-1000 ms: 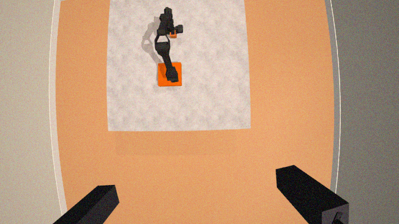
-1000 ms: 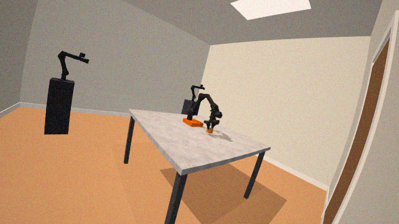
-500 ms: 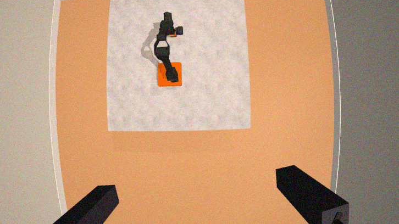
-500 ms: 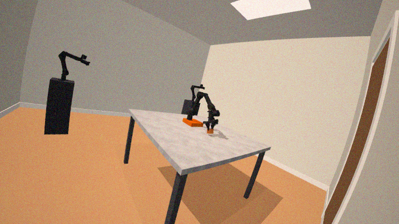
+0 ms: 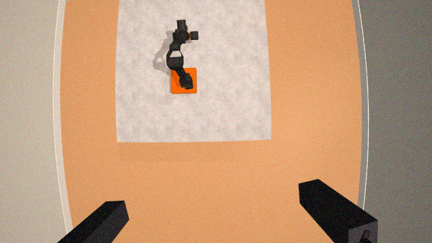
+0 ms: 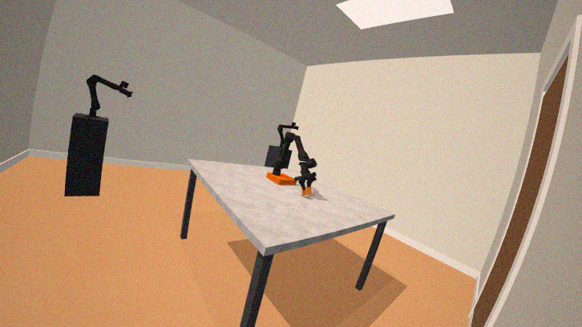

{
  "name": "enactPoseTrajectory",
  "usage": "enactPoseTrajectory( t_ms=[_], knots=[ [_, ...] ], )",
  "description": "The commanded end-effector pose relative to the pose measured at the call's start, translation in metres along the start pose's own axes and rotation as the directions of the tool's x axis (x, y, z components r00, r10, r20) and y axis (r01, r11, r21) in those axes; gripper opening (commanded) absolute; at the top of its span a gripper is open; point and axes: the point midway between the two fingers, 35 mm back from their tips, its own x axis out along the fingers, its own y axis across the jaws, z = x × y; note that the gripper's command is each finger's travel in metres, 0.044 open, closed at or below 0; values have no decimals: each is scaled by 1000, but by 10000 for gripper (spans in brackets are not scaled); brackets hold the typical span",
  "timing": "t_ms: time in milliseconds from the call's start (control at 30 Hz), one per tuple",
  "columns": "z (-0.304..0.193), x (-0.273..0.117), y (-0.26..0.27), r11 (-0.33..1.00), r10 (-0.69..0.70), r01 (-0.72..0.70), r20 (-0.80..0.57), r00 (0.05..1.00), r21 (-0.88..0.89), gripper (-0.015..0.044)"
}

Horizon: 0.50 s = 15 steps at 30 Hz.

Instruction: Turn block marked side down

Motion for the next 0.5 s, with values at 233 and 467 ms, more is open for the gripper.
enactPoseTrajectory(
  t_ms=[233,467],
  knots=[
    [2,12,0,1000,-4,3,112,994,4,0],
    [0,25,0,1000,-4,3,217,976,4,0]
  ],
)
